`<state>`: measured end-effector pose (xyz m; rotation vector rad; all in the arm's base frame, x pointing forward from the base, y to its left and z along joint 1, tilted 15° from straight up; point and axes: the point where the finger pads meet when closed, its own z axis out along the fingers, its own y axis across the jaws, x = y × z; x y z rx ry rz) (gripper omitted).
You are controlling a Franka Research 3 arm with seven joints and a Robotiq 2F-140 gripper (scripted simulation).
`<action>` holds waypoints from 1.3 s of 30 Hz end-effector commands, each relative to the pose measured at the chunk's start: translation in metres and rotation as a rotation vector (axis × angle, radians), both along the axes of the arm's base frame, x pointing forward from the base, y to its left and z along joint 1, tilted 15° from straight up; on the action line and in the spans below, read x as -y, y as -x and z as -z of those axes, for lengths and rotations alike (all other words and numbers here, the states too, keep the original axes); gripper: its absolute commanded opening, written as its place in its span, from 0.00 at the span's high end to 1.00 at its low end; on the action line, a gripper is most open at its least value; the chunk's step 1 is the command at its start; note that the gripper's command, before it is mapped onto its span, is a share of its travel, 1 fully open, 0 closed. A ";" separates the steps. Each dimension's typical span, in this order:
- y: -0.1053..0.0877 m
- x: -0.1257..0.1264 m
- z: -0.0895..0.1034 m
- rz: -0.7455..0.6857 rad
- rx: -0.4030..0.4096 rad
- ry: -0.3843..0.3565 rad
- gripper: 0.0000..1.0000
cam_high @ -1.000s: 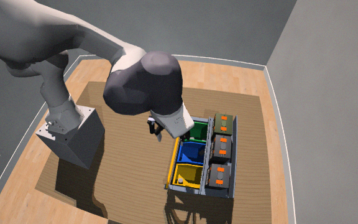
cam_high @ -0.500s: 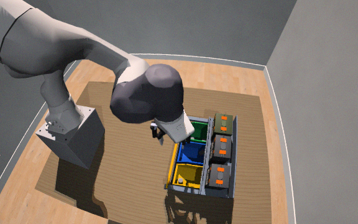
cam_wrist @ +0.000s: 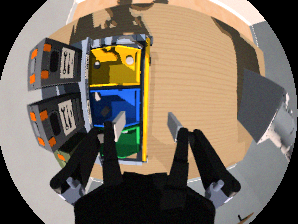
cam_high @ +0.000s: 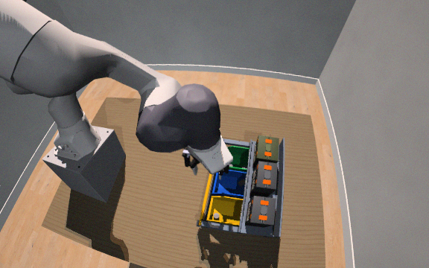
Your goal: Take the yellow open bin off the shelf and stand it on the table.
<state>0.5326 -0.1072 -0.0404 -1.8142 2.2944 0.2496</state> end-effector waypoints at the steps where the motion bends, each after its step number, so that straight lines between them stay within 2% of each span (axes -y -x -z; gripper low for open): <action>1: -0.002 0.004 -0.007 0.010 0.003 0.003 0.43; 39: 0.000 0.006 -0.016 0.013 0.004 0.004 0.43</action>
